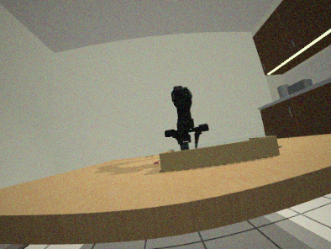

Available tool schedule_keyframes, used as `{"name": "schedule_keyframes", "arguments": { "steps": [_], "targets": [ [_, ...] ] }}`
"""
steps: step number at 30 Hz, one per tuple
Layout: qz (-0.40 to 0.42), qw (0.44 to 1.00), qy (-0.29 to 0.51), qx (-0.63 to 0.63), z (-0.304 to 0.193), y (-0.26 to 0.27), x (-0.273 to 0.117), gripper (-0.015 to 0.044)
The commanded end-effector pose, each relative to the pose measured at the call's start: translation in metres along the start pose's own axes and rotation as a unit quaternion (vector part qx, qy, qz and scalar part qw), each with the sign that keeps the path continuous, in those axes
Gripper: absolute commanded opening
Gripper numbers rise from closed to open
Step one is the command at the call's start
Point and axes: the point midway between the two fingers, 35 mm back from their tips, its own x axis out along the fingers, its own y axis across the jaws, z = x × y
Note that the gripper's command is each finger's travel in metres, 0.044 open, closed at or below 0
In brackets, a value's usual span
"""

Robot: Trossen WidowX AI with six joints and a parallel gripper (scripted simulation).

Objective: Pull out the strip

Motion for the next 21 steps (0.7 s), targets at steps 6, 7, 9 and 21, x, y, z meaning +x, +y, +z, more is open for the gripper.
{"name": "schedule_keyframes", "arguments": {
  "steps": [6, 7, 9, 21],
  "targets": [
    [0.000, 1.000, 0.001, -0.002, -0.001, 0.000, 0.015, 0.0250],
    [0.000, 1.000, 0.001, -0.002, -0.001, 0.000, 0.017, 0.0250],
    [0.000, 1.000, 0.001, -0.002, -0.001, 0.000, 0.020, 0.0250],
    [0.000, 1.000, 0.001, 0.000, -0.001, 0.000, 0.023, 0.0132]
  ]
}}
